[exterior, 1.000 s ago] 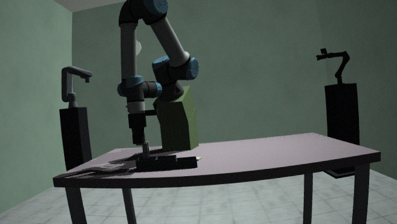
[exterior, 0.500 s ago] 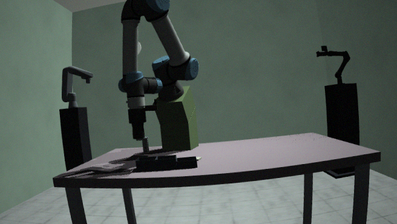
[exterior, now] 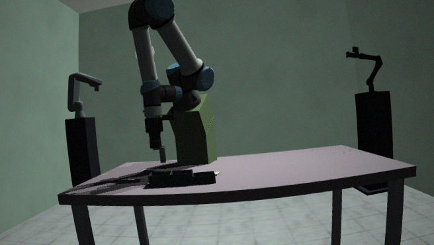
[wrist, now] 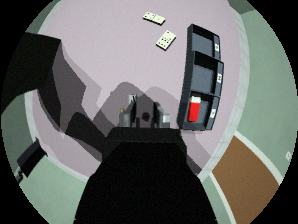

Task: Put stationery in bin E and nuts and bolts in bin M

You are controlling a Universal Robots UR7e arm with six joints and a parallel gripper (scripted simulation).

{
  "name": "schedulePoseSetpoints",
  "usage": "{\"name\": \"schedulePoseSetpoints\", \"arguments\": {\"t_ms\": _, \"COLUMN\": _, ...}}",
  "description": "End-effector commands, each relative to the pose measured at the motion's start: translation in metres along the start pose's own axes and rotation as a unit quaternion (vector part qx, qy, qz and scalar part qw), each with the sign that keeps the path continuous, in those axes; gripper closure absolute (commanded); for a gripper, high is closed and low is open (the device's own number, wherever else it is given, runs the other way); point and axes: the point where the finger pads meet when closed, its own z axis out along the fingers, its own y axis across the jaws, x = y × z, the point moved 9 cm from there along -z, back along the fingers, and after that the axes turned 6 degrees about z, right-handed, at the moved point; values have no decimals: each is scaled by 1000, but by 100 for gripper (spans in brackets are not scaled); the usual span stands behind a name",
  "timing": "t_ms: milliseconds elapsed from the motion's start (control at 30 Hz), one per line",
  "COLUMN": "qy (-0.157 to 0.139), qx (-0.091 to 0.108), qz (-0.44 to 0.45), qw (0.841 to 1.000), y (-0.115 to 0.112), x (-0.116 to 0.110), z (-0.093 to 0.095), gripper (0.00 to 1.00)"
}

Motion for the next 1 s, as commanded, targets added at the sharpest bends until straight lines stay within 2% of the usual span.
{"name": "schedulePoseSetpoints", "arguments": {"t_ms": 0, "qy": 0, "qx": -7, "qz": -1, "qw": 1000, "y": -36, "x": -4, "z": 0, "gripper": 38}}
{"name": "schedulePoseSetpoints", "arguments": {"t_ms": 167, "qy": 0, "qx": -7, "qz": -1, "qw": 1000, "y": -40, "x": -5, "z": 0, "gripper": 38}}
{"name": "schedulePoseSetpoints", "arguments": {"t_ms": 967, "qy": 0, "qx": -7, "qz": -1, "qw": 1000, "y": -30, "x": -3, "z": 0, "gripper": 38}}
